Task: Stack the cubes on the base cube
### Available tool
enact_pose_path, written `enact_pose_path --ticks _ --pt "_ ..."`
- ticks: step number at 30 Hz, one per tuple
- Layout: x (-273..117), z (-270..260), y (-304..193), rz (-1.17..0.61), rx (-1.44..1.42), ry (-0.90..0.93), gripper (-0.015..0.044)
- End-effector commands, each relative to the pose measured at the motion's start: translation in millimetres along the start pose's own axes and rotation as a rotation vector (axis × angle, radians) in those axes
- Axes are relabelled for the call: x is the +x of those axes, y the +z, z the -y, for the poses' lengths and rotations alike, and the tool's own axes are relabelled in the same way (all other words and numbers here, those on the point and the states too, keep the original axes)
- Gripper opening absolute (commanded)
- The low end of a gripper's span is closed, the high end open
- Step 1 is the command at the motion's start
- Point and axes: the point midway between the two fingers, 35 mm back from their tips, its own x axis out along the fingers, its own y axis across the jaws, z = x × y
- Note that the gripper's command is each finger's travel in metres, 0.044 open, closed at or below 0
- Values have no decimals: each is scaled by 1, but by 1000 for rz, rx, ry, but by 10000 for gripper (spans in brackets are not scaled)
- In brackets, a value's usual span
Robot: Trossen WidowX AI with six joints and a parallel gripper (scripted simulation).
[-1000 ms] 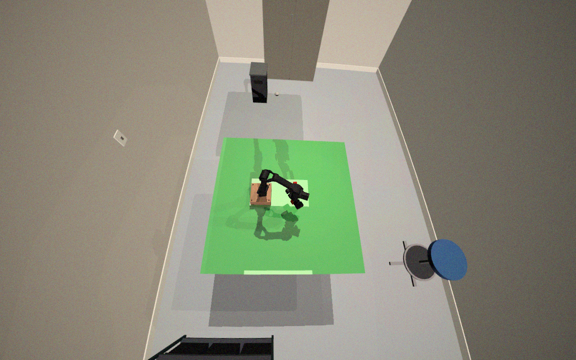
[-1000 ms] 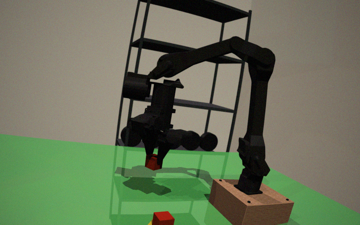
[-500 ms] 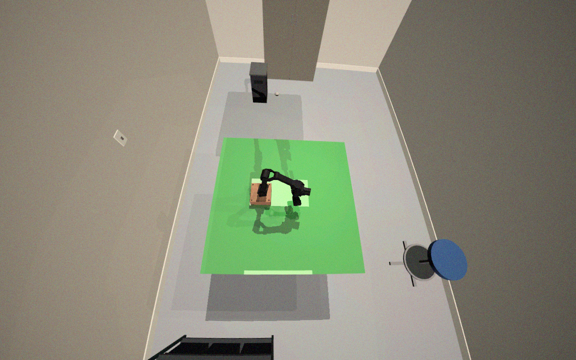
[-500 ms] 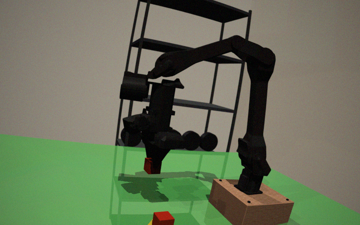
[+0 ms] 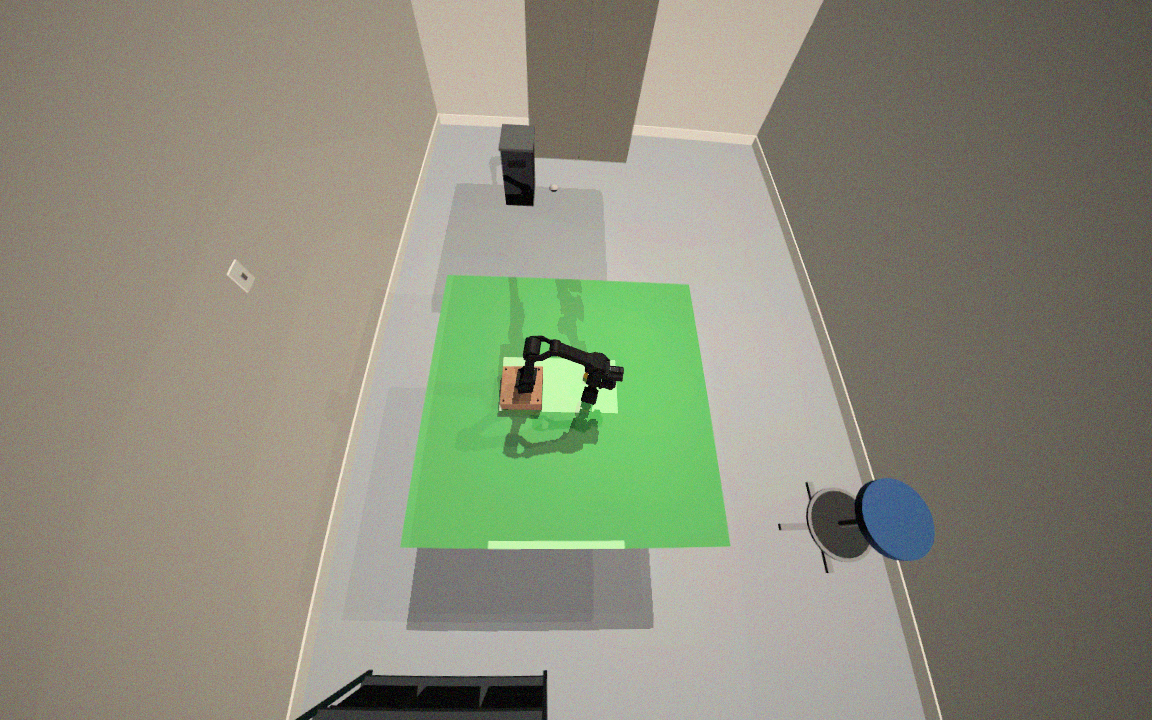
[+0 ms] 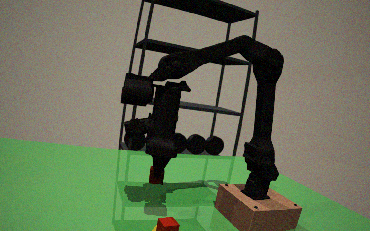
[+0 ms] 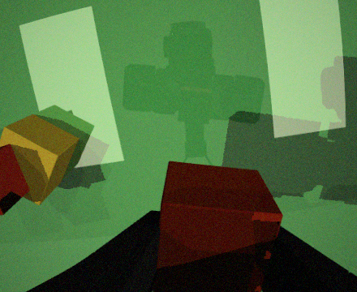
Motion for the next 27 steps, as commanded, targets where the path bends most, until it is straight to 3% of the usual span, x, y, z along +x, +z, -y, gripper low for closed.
enact_pose_path --ticks 1,27 --pt "-1 -11 2 4 122 6 105" --pt "1 -70 -9 -2 832 10 105"
